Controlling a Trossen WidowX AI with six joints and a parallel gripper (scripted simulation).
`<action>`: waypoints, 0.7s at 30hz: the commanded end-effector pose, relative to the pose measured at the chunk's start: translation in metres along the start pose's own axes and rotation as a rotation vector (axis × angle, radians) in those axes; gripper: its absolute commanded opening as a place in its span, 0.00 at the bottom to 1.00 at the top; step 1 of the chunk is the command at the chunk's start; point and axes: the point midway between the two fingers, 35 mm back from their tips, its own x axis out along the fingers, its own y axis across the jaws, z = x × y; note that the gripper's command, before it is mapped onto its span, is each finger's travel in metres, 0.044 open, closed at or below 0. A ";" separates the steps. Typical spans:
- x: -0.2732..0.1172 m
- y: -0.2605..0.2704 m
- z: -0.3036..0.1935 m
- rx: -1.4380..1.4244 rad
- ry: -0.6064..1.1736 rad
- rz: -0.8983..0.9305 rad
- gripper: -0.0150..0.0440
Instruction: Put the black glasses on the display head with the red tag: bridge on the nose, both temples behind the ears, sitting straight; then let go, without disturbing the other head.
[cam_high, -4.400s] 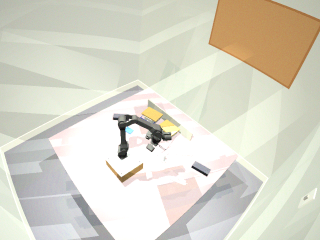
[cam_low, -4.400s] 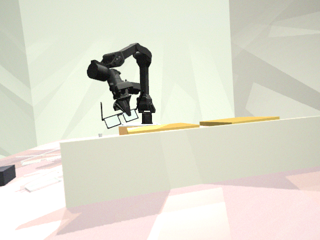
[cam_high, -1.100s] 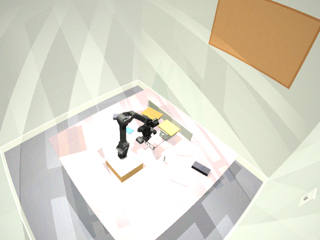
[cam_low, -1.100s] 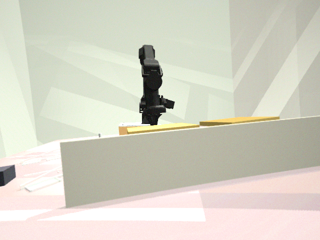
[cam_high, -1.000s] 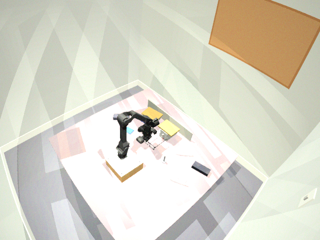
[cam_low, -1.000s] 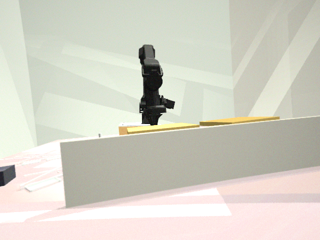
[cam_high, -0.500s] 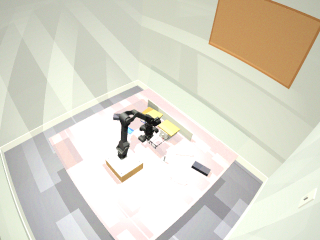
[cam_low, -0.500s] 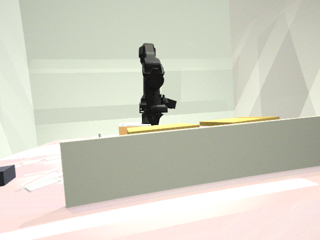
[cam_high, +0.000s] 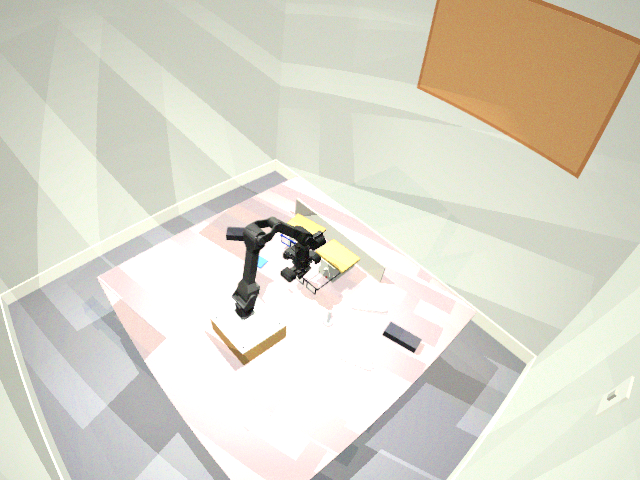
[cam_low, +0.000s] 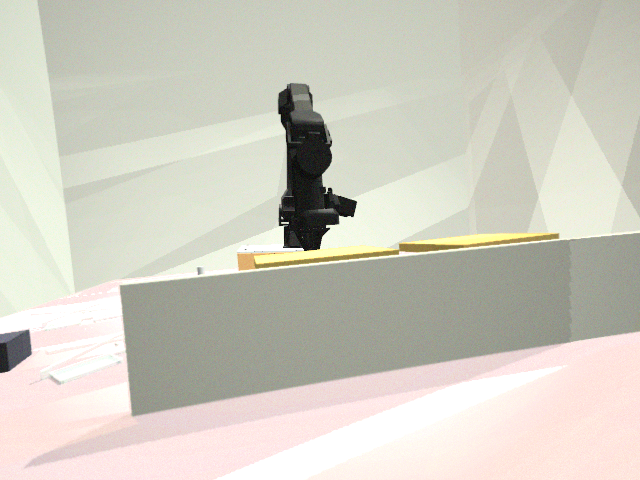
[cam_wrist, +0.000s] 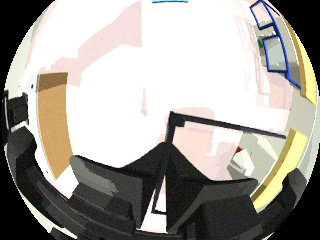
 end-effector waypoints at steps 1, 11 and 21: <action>0.001 -0.006 0.000 0.003 -0.003 0.003 0.25; 0.000 -0.022 0.000 0.003 -0.003 0.002 0.25; 0.001 -0.037 0.000 0.003 -0.003 0.001 0.25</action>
